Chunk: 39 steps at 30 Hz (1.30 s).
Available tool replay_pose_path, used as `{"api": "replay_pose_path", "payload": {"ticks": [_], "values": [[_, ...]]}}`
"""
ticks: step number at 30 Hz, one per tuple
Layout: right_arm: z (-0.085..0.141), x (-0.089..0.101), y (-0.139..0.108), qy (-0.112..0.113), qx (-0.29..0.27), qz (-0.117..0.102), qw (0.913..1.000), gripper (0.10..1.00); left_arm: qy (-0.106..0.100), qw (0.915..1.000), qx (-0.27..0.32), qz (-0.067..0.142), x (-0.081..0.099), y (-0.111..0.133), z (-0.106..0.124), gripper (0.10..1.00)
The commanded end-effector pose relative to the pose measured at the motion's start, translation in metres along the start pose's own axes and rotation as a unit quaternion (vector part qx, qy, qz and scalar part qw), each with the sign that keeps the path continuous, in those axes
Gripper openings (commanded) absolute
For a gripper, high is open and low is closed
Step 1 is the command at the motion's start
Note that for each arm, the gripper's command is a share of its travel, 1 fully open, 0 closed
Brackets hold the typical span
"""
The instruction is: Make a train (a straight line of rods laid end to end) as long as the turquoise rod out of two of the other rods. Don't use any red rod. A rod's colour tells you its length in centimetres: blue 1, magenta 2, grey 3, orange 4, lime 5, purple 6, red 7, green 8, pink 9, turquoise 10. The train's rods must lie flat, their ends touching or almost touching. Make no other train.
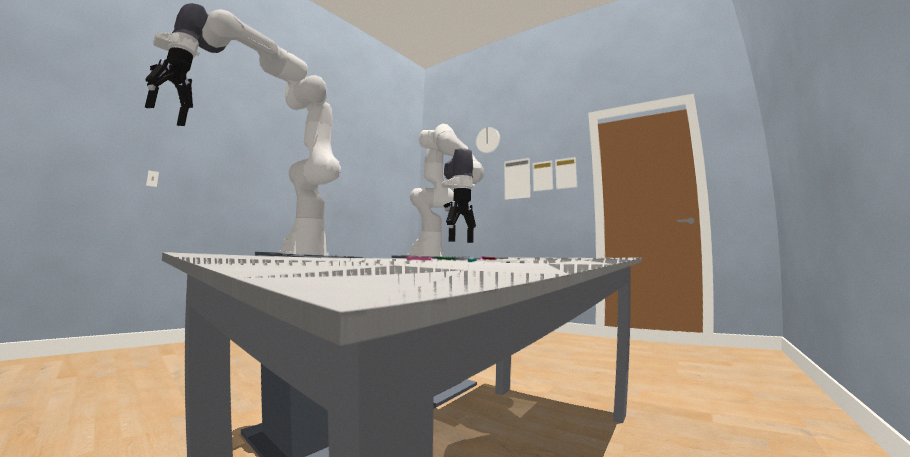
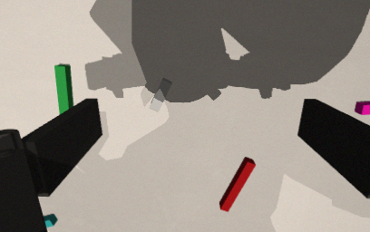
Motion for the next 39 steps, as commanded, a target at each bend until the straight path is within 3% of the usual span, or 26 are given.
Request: {"api": "replay_pose_path", "payload": {"ticks": [1, 19, 34, 36, 37, 39], "values": [[0.001, 0.001, -0.002, 0.000, 0.003, 0.003, 1.0000, 1.000, 0.003, 0.9972, 0.075, 0.000, 0.000, 0.002, 0.001, 1.000], [0.001, 0.001, -0.002, 0.000, 0.003, 0.003, 1.0000, 1.000, 0.003, 0.9773, 0.212, -0.001, 0.000, 0.011, 0.000, 1.000], [0.001, 0.001, -0.002, 0.000, 0.003, 0.003, 1.0000, 1.000, 0.003, 0.9405, 0.340, -0.002, 0.000, 0.020, 0.000, 1.000], [0.001, 0.001, -0.002, 0.000, 0.003, 0.003, 1.0000, 1.000, 0.003, 0.9405, 0.340, -0.002, 0.000, 0.020, 0.000, 1.000], [0.001, 0.001, -0.002, 0.000, 0.003, 0.003, 1.0000, 1.000, 0.003, 0.9329, 0.360, -0.002, 0.000, 0.021, 0.000, 1.000], [0.001, 0.001, -0.002, 0.000, 0.003, 0.003, 1.0000, 1.000, 0.003, 0.9272, 0.375, -0.002, 0.000, 0.022, 0.000, 1.000]]}}
Point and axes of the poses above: on each arm, the point where the finger pads meet when closed, its own x axis back along the fingers, its own z axis across the jaws, y = z × x, the point moved 2 cm from there along x, back along the fingers, and after that the axes turned 11 degrees about x, right-handed, at the moved point
